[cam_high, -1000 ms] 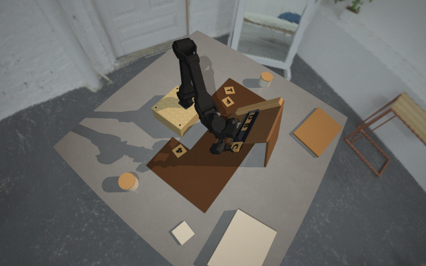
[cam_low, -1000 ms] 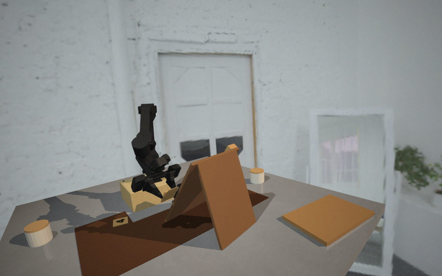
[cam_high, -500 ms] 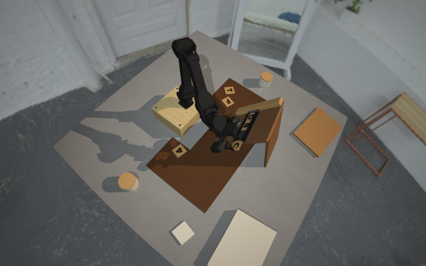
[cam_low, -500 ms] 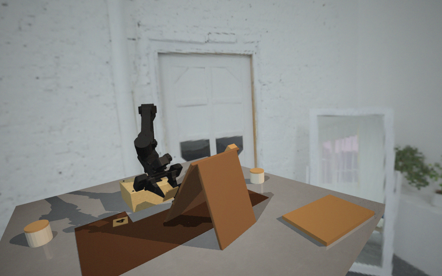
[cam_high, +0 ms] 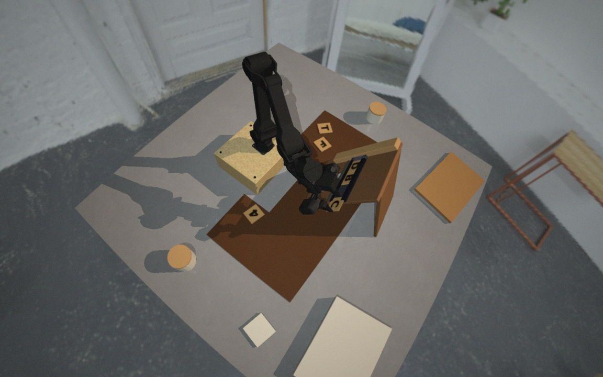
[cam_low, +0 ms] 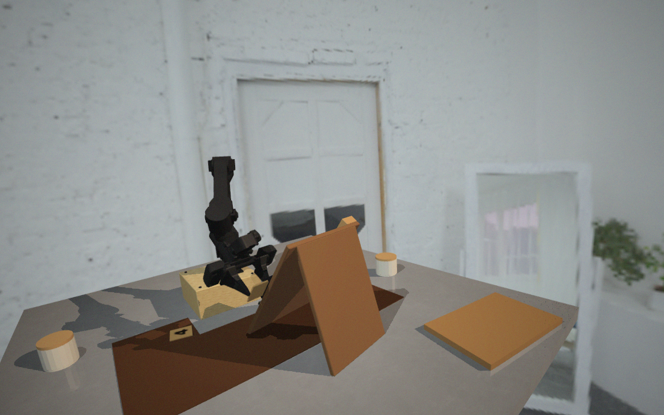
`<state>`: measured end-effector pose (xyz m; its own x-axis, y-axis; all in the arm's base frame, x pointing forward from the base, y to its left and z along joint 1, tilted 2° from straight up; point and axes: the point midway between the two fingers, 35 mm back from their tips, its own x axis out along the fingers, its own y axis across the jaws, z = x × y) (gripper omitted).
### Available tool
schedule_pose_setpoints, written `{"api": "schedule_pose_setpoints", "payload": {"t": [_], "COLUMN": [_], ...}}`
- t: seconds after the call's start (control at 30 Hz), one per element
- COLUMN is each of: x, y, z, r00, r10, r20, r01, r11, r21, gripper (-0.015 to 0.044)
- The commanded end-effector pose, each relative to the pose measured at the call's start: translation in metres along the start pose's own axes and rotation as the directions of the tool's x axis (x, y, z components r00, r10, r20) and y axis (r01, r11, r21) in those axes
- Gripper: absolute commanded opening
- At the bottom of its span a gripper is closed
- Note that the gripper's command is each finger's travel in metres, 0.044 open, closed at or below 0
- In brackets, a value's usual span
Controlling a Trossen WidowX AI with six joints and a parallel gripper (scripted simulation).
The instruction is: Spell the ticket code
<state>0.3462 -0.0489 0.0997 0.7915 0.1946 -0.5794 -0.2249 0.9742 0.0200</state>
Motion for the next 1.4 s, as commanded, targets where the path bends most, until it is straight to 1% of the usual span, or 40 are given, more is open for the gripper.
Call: {"api": "schedule_pose_setpoints", "payload": {"t": [0.0, 1.37], "x": [0.0, 0.0], "y": [0.003, 0.024], "z": [0.0, 0.0], "r00": [1.0, 1.0], "r10": [0.0, 0.001], "r20": [-0.001, -0.001], "r01": [0.0, -0.001], "r11": [1.0, 1.0], "r21": [0.004, 0.006], "gripper": [0.0, 0.0]}}
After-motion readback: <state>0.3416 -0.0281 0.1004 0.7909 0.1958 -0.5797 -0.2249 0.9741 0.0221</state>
